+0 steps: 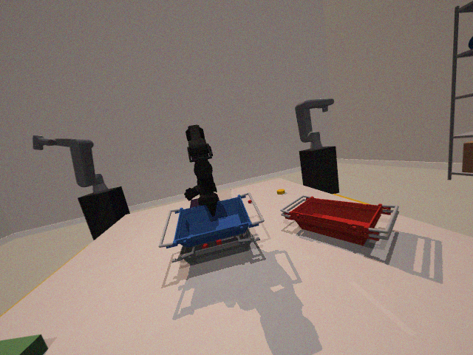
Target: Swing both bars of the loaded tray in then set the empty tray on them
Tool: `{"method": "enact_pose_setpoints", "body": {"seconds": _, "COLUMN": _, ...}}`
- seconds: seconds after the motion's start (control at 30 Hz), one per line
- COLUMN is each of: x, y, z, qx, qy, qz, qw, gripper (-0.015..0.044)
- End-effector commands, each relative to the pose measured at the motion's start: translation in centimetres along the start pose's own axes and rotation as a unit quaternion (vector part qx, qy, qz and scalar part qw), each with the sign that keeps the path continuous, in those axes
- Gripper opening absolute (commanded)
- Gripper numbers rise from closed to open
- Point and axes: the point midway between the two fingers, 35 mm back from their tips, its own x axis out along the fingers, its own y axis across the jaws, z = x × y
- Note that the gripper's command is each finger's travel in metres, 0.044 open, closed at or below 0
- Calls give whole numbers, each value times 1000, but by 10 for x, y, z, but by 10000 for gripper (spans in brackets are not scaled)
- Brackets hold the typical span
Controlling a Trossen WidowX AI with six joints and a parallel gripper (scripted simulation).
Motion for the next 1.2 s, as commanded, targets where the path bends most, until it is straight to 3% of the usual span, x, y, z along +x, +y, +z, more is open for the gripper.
{"method": "enact_pose_setpoints", "body": {"seconds": 0.0, "x": 6, "y": -7, "z": 0, "qx": 2, "qy": -1, "qz": -16, "qw": 1000, "gripper": 0}}
{"method": "enact_pose_setpoints", "body": {"seconds": 1.17, "x": 13, "y": -11, "z": 1, "qx": 2, "qy": -1, "qz": -17, "qw": 1000, "gripper": 0}}
